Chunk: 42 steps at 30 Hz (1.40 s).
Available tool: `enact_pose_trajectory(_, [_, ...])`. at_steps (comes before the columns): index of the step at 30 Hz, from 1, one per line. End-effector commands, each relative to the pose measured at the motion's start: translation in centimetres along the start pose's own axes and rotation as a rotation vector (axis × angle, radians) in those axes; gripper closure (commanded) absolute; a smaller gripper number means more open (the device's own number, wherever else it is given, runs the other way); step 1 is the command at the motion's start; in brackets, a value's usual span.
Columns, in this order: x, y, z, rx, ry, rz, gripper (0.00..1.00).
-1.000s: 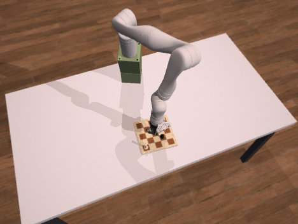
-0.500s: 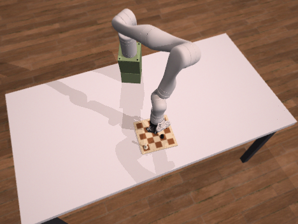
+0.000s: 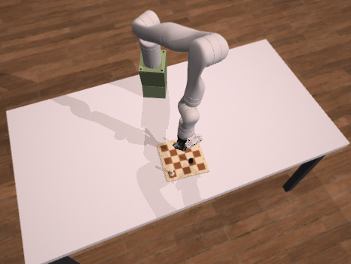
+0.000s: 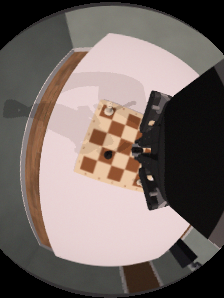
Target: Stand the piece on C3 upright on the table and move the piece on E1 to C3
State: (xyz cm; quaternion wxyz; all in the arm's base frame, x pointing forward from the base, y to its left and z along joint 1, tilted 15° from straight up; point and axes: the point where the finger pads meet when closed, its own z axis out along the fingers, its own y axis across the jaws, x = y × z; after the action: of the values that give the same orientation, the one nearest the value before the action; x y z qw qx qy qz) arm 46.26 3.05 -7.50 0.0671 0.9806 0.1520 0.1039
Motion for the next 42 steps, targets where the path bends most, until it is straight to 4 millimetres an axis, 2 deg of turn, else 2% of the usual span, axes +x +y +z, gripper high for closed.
enact_pose_trajectory(1, [0.9, 0.5, -1.1, 0.003, 0.023, 0.017, 1.0])
enact_pose_trajectory(16, [0.9, 0.5, -3.1, 0.003, 0.024, 0.017, 1.0])
enact_pose_trajectory(36, [0.8, 0.5, -3.3, 0.003, 0.023, 0.017, 1.0])
enact_pose_trajectory(42, [-0.4, 0.4, -2.9, -0.006, 0.002, 0.028, 1.0])
